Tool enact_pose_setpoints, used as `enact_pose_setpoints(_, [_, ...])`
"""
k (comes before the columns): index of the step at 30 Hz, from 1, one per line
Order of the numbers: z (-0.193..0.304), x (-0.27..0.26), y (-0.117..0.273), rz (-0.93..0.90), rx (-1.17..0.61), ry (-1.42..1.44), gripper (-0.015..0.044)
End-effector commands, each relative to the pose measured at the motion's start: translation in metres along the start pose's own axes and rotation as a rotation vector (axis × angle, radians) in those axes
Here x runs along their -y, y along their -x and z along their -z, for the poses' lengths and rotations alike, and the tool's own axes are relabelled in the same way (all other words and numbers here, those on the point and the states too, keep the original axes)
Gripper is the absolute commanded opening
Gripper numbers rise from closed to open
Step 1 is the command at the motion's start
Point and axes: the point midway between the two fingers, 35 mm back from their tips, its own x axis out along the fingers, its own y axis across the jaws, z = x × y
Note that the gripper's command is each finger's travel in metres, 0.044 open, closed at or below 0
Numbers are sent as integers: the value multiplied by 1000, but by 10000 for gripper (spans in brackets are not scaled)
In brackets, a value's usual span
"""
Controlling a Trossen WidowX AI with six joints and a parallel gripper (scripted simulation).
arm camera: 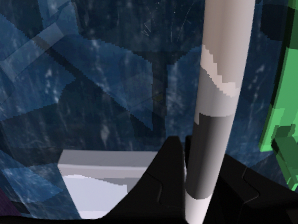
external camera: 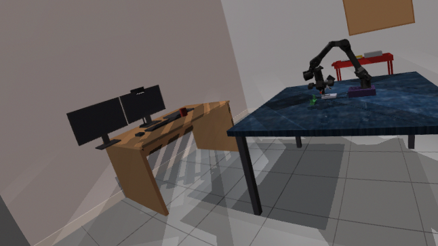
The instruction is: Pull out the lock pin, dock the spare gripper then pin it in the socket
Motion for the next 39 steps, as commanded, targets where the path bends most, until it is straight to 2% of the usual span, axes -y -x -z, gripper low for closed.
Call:
enact_pose_setpoints(1, [4,1,1,2,4,1,0])
enact_pose_setpoints(39, [25,2,-5,-19,7,6,0])
